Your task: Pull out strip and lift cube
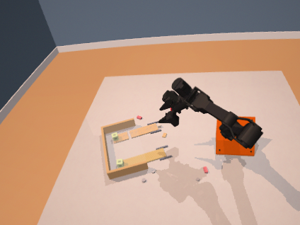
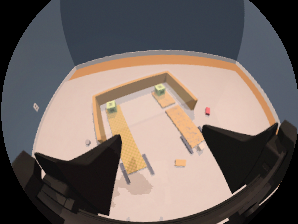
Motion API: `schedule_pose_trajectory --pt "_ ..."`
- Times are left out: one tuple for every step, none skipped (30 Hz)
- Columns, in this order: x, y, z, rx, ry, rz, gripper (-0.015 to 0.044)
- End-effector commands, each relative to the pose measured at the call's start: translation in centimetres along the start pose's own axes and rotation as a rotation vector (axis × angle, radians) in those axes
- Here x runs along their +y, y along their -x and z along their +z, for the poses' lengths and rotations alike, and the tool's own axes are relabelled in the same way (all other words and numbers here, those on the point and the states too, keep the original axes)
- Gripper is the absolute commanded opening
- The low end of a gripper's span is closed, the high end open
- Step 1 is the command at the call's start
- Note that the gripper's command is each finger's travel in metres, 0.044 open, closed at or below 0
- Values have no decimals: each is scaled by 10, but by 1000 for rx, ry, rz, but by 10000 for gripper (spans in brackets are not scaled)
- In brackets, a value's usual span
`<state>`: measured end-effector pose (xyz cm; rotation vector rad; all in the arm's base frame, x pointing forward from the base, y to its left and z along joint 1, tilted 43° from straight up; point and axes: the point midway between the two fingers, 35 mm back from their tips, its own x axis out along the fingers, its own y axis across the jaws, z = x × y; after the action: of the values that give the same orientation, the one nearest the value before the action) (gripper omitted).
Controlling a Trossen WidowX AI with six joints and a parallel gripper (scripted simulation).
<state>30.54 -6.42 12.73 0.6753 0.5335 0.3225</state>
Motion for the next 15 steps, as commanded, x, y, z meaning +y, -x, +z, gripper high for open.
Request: schedule_pose_trajectory --pt "0 1 -3 2 5 17 400" --pt "0 1 -3 2 5 17 400" --pt "0 1 -3 2 5 17 400" --pt "0 1 -3 2 5 17 400" --pt "0 1 -3 2 5 17 400" --pt "0 1 -3 2 5 17 400" --pt "0 1 -3 2 5 17 400" --pt "0 1 -3 2 5 17 400" --pt "0 1 -3 2 5 17 400" --pt "0 1 -3 2 5 17 400" --pt "0 0 -3 6 5 17 374" --pt "1 -3 -3 19 5 16 347" --pt "1 -7 -3 39 5 14 321" --pt "2 -14 -3 68 6 11 295" --pt "3 -19 -4 92 8 9 269"
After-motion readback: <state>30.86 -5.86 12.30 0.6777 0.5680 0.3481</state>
